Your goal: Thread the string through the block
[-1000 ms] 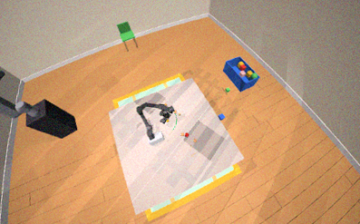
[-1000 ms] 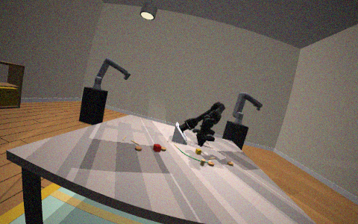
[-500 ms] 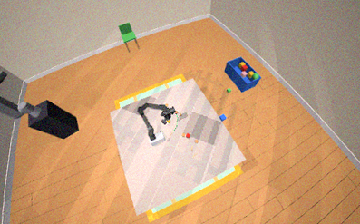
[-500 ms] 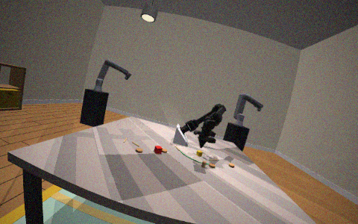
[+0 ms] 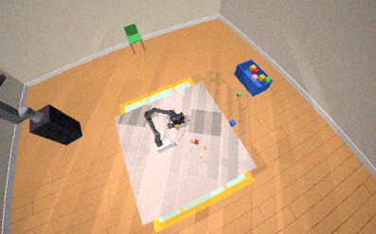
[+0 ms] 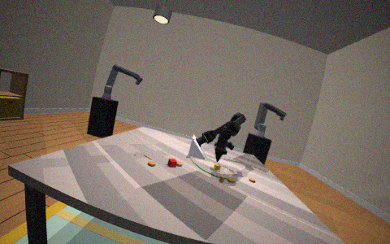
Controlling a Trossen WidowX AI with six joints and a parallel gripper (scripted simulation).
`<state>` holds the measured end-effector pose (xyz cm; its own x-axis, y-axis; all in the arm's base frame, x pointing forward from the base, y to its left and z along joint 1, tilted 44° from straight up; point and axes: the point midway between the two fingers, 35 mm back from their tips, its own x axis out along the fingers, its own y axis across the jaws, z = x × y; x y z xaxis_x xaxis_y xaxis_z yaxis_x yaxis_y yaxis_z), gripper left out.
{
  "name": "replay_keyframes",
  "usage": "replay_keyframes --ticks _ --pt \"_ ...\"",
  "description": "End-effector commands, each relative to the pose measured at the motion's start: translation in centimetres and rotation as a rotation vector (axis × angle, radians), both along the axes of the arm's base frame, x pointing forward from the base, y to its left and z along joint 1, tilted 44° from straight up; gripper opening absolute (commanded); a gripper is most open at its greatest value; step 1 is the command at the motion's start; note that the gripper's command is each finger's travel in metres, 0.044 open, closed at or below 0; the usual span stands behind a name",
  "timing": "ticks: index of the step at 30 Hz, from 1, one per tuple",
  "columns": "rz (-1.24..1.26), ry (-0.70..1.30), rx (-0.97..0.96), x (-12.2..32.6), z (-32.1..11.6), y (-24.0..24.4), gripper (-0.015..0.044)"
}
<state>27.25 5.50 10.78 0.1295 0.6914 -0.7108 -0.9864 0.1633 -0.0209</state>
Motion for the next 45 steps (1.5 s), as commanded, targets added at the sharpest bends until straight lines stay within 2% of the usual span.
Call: replay_keyframes --ticks 1,4,45 --pt "-0.615 0.597 0.092 0.0 -2.3 -2.2 0.0368" --pt "-0.809 0.780 0.124 -0.1 -3.1 -2.9 0.0440" --pt "-2.389 2.278 0.417 -1.7 -7.9 -7.8 0.0440"
